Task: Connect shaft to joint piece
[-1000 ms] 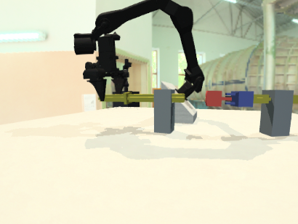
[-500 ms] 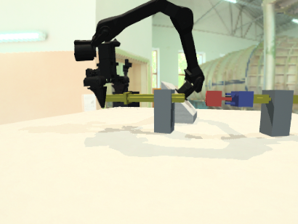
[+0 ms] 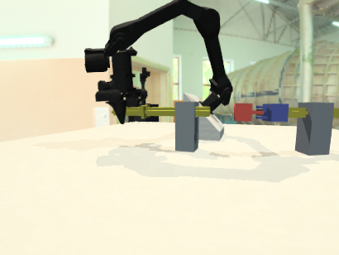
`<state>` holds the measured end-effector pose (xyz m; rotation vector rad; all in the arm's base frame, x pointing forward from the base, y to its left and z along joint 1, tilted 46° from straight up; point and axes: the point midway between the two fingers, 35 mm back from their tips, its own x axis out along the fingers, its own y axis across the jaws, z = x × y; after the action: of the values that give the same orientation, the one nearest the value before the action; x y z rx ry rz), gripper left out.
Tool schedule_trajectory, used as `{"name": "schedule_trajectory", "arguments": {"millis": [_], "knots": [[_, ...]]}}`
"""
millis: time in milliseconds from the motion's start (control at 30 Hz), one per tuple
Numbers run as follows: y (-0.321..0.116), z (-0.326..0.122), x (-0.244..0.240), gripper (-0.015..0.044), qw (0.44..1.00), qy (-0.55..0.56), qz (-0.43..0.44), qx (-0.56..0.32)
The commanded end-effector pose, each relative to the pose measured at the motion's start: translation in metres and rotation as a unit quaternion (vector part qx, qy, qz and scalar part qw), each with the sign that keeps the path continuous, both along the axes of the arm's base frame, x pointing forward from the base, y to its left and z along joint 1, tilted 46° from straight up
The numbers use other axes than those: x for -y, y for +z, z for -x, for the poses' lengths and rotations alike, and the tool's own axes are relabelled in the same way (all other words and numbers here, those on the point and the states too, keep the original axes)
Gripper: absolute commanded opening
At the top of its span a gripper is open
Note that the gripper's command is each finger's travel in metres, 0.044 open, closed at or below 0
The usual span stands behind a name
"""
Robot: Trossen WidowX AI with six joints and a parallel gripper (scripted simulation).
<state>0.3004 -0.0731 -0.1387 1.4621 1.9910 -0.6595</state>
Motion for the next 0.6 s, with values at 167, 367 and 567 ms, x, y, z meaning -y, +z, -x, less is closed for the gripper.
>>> {"name": "schedule_trajectory", "arguments": {"millis": [167,367,567], "knots": [[-0.0002,-0.0008,-0.0004,0.0102,1.0,-0.003,-0.001,0.0],[-0.0002,-0.0008,-0.0004,0.0095,1.0,-0.003,-0.001,0.0],[-0.0002,-0.0008,-0.0004,0.0067,1.0,-0.003,-0.001,0.0]]}}
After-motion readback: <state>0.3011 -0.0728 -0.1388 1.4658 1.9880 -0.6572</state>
